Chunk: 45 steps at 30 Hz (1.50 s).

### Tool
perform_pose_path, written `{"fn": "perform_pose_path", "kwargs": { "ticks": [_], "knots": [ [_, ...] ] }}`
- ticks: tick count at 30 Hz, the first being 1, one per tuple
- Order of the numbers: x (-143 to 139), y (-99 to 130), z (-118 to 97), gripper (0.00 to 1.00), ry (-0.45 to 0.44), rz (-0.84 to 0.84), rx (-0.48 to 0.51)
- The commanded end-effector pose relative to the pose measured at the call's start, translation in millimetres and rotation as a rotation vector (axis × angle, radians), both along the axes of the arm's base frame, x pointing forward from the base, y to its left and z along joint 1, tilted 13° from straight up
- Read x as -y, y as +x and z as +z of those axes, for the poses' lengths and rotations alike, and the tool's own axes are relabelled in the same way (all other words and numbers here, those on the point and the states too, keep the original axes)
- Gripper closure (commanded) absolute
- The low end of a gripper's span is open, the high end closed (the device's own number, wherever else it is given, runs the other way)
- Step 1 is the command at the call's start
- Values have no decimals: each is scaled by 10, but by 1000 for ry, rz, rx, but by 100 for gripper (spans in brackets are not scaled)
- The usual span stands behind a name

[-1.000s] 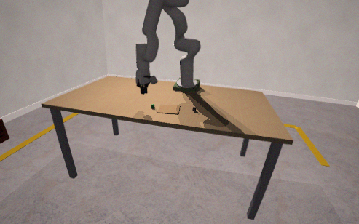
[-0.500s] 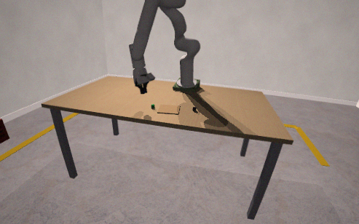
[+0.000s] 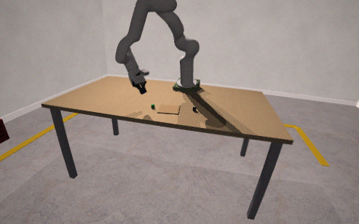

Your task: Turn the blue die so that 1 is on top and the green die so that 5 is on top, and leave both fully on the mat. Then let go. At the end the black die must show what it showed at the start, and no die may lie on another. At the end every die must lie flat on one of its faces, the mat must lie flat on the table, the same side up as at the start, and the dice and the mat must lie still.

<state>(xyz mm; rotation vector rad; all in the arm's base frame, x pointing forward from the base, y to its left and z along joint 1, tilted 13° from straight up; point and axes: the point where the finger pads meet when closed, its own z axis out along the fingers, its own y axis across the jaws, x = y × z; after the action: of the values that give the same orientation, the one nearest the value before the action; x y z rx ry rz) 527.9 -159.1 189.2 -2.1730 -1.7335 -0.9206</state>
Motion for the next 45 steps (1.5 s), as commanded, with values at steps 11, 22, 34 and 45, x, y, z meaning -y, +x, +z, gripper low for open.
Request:
{"fn": "perform_pose_path", "kwargs": {
  "ticks": [11,22,34,45],
  "knots": [
    [65,-40,-17,85,434,99,143],
    [73,-42,-26,85,470,107,153],
    [71,11,-239,85,470,110,150],
    [66,108,-634,85,470,110,150]
  ]
}}
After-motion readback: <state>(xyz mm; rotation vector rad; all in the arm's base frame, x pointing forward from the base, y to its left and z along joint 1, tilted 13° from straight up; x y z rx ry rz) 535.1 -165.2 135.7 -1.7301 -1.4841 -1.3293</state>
